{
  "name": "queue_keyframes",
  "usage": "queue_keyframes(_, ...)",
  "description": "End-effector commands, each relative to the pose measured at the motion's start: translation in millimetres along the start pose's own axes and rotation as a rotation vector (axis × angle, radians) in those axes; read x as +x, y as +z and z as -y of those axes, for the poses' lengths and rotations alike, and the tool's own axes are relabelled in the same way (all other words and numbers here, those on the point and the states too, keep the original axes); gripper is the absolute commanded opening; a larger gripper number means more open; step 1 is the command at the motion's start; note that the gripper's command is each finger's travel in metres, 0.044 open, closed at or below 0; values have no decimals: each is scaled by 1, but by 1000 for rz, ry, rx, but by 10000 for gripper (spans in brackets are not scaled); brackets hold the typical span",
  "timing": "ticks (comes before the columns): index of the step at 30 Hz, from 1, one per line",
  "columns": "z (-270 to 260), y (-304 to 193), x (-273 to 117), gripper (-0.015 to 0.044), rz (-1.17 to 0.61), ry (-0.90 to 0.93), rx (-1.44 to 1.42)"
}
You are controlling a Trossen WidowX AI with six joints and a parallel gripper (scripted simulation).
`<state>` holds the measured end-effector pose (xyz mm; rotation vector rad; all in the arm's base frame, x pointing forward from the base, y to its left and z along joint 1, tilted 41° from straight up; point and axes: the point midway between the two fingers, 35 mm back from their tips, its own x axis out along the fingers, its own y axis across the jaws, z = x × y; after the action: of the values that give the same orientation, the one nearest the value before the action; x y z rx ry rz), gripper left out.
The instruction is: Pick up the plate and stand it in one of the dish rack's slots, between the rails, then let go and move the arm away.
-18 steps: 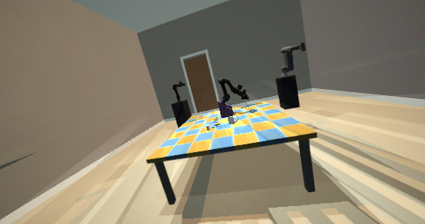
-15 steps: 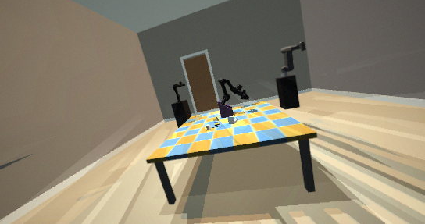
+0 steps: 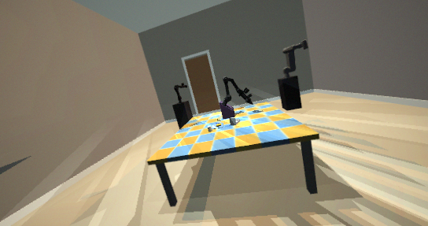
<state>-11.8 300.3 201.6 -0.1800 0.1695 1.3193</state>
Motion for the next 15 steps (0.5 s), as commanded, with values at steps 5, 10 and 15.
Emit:
queue_keyframes(5,51,-20,34,400,-186,-126,-85)
queue_keyframes(10,86,-35,46,400,-304,-194,-99)
queue_keyframes(15,124,-53,53,400,-423,-252,-89)
